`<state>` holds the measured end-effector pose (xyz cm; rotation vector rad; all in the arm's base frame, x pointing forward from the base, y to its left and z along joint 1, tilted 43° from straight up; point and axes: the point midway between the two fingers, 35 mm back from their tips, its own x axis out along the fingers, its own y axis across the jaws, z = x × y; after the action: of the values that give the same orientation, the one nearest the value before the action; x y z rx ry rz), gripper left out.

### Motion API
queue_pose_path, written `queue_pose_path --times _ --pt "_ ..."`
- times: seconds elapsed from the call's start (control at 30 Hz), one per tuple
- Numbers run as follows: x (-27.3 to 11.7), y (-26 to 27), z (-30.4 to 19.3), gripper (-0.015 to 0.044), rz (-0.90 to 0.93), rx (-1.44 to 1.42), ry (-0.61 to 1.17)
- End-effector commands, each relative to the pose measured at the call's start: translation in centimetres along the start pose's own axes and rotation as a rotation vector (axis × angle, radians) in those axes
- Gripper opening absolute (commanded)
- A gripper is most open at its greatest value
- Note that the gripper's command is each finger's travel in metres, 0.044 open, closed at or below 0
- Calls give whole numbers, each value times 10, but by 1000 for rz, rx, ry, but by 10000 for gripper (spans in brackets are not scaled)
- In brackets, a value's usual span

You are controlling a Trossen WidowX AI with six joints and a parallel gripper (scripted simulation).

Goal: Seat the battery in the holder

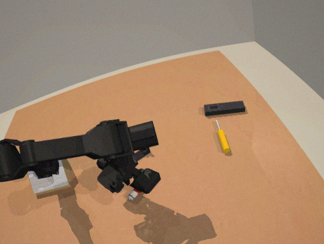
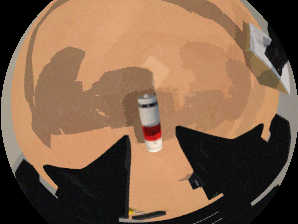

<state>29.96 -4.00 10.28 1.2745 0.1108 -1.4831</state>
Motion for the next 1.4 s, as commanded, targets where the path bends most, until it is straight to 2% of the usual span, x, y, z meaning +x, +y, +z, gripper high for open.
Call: queue_pose_path --times 0.0,0.43,0.6,0.77,0.97,1.17,1.37 --pt "8 -1 0 223 -3 -6 -2" --pt "26 -1 2 223 0 -6 -4" --pt "26 -1 2 91 0 -6 -4" --pt "26 -1 2 61 0 -6 -4" --pt "21 -1 1 61 -1 -6 -3" --pt "-23 -1 1 61 -3 -6 -2" --pt "-24 -2 -1 61 -3 -47 -1"
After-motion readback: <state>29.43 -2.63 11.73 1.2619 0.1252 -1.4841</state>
